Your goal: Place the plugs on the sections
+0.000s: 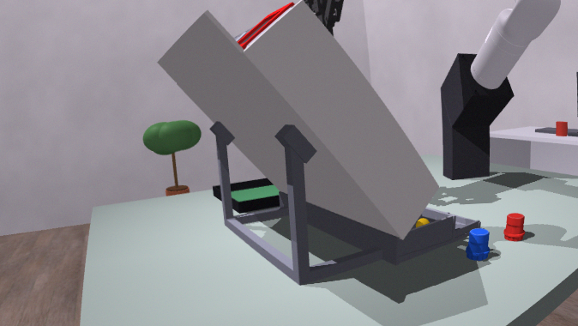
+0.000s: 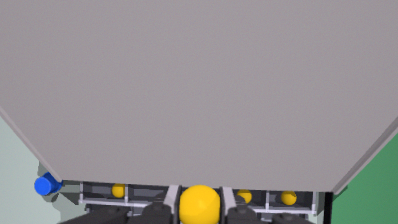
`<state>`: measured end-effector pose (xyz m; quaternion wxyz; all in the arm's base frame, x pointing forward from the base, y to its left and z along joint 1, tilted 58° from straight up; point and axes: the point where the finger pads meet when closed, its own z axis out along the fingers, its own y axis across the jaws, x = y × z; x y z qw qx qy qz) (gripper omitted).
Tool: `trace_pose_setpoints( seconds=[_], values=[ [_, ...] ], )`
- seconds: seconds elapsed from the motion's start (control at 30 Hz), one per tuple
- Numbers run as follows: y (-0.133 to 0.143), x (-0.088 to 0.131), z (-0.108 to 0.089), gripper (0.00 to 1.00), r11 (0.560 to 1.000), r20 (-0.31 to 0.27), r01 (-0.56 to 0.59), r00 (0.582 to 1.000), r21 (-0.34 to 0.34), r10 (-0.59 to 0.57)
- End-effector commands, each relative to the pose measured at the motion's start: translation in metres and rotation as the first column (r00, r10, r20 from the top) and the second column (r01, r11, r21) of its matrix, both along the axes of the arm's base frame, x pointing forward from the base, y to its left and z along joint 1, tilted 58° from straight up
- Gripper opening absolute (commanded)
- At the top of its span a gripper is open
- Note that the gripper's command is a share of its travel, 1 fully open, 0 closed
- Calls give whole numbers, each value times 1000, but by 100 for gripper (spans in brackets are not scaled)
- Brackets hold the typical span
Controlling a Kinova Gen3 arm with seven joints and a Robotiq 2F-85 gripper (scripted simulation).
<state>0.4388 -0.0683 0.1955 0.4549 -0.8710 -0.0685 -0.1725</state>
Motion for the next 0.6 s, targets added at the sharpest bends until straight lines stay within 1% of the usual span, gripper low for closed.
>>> trace_pose_setpoints(
  seconds=[0.0, 0.2, 0.23, 0.57],
  values=[
    [6, -10, 57, 0, 1000, -4, 3, 1000, -3, -3],
    [6, -10, 57, 0, 1000, -4, 3, 1000, -3, -3],
    [11, -16, 93, 0, 1000, -5, 3, 1000, 1, -3],
    [11, -16, 93, 0, 1000, -5, 3, 1000, 1, -3]
  ],
)
